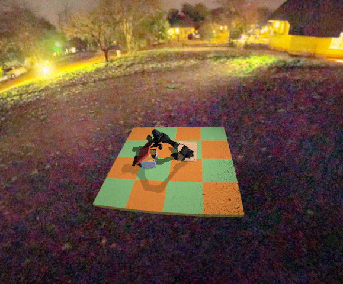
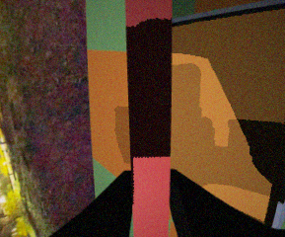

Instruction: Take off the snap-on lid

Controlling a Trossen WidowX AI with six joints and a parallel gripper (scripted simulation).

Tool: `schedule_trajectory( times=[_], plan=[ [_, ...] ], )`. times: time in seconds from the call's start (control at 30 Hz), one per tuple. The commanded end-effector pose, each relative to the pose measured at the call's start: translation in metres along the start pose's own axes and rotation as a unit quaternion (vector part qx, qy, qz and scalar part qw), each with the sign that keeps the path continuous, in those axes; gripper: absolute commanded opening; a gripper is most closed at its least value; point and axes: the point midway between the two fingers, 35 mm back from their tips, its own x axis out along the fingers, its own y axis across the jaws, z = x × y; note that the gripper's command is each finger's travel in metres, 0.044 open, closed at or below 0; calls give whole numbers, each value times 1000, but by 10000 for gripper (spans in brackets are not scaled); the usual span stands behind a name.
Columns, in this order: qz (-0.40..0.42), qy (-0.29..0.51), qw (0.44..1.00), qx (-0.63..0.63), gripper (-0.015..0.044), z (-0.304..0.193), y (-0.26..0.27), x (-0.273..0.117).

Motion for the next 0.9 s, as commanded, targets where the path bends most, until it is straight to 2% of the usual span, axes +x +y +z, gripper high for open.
schedule_trajectory(
  times=[0.0, 0.87],
  plan=[
    [5, -2, 1000, -4, 0, 1, 7, -5],
    [4, -2, 1000, -4, 0, 1, 33, -27]
  ],
)
